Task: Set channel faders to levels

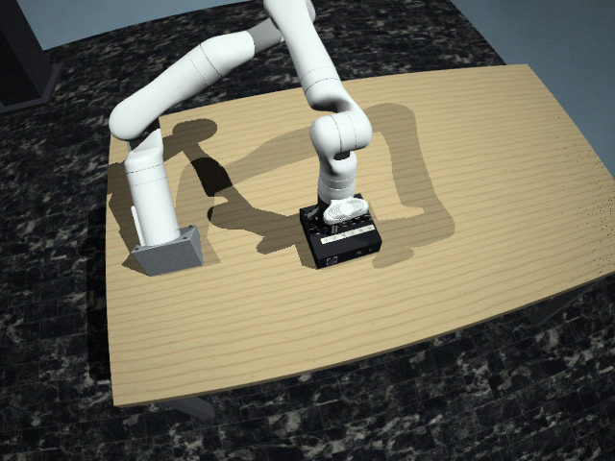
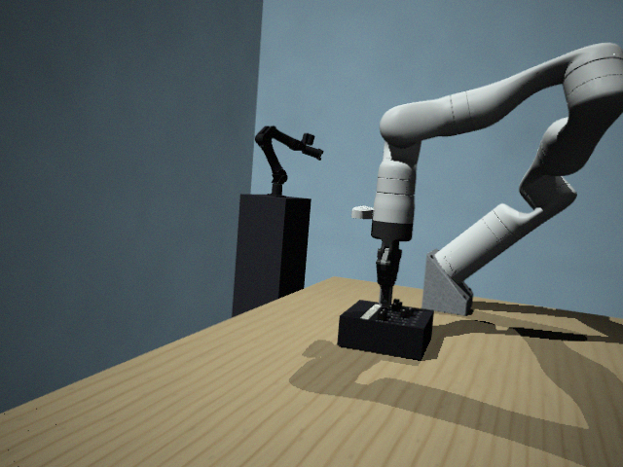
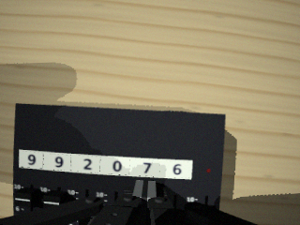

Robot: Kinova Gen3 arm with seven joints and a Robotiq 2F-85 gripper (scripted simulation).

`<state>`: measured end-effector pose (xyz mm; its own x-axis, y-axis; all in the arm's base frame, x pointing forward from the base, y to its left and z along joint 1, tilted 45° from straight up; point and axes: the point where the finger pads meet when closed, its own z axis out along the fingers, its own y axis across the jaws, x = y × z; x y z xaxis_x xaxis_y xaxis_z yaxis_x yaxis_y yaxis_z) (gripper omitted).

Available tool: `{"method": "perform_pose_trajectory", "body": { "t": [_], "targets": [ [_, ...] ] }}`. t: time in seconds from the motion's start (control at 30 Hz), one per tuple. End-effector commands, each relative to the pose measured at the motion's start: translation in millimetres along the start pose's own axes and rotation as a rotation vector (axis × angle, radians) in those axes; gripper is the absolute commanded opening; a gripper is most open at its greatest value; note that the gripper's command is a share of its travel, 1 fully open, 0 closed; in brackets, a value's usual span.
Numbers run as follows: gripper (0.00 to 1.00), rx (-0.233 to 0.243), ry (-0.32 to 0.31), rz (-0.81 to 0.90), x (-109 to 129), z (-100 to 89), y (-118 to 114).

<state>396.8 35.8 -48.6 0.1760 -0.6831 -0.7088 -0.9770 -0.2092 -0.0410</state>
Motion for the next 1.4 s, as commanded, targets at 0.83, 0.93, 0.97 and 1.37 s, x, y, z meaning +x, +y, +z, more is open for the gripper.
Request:
{"method": "perform_pose_trajectory", "body": {
  "t": [0.83,0.93,0.97,1.37],
  "targets": [
    [0.00,0.002,0.001,0.002,3.8,-29.4,0.1],
    [0.00,0.002,0.001,0.002,3.8,-36.5,0.1],
    [0.00,0.002,0.001,0.002,3.8,-38.1,0.1],
    [0.00,0.002,0.001,0.002,3.8,-40.7,0.1]
  ]
}}
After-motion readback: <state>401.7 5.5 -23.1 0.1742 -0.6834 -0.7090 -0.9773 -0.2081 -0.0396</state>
